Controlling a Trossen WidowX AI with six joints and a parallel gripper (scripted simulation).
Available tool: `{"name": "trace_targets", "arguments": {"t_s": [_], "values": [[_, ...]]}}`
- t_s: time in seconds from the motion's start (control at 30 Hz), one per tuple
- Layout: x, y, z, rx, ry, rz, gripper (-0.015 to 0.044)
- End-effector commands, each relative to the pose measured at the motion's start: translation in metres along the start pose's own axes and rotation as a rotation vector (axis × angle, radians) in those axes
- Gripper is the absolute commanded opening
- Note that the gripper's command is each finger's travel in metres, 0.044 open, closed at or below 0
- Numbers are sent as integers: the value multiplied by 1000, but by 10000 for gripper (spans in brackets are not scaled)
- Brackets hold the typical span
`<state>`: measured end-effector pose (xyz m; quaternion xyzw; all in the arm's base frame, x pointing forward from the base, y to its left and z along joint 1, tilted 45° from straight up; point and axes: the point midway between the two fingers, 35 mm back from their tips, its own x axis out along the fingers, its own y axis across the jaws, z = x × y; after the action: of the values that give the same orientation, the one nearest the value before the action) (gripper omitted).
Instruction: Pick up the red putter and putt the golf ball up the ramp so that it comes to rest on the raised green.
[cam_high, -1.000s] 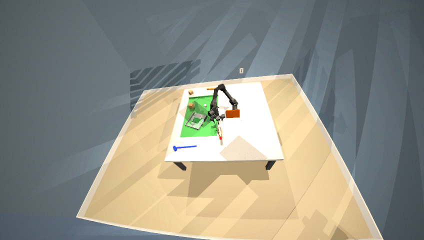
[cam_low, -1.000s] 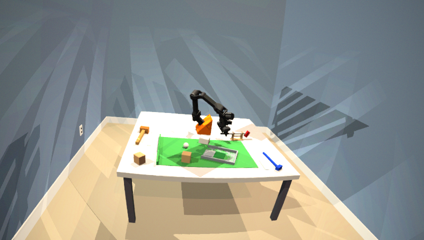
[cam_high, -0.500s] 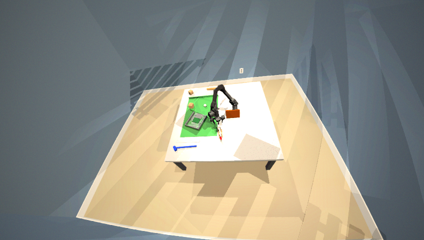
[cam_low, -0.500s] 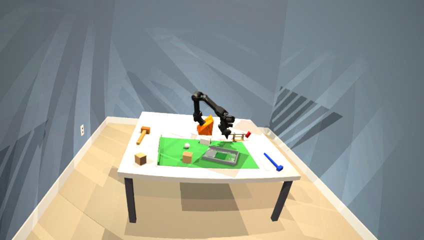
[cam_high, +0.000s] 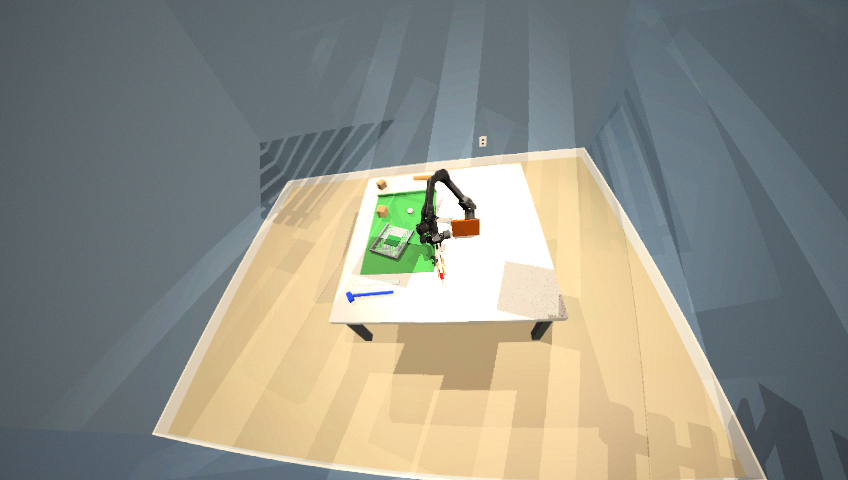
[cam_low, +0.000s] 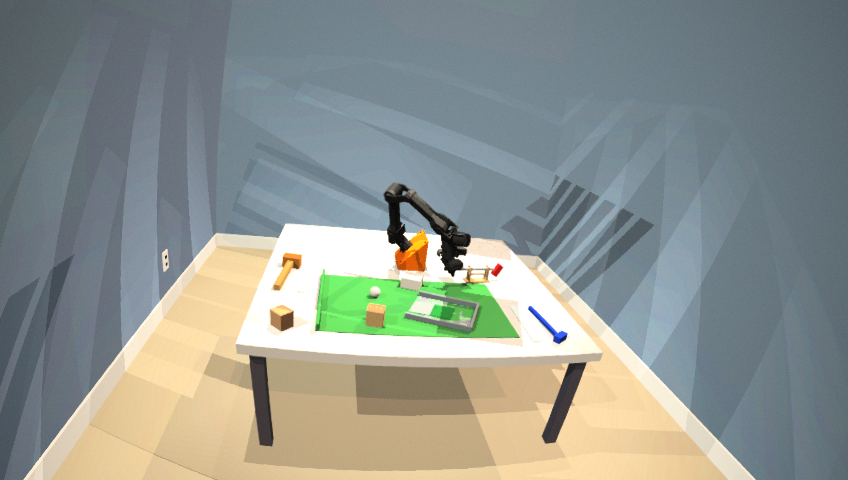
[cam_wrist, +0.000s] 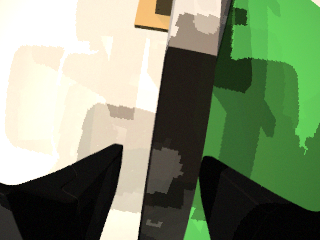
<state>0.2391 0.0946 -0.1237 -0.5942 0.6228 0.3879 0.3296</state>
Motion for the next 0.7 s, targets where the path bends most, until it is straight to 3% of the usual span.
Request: {"name": "trace_targets", "arguments": {"t_s": [0.0,0.07,0.17,0.37,0.67], "values": [[0,0,0,0,0,0,72],[0,0,0,0,0,0,20],[0,0,0,0,0,0,0],[-6,-1,2,0,-1,0,0],[-56,-4,18,0,-4,0,0]]}}
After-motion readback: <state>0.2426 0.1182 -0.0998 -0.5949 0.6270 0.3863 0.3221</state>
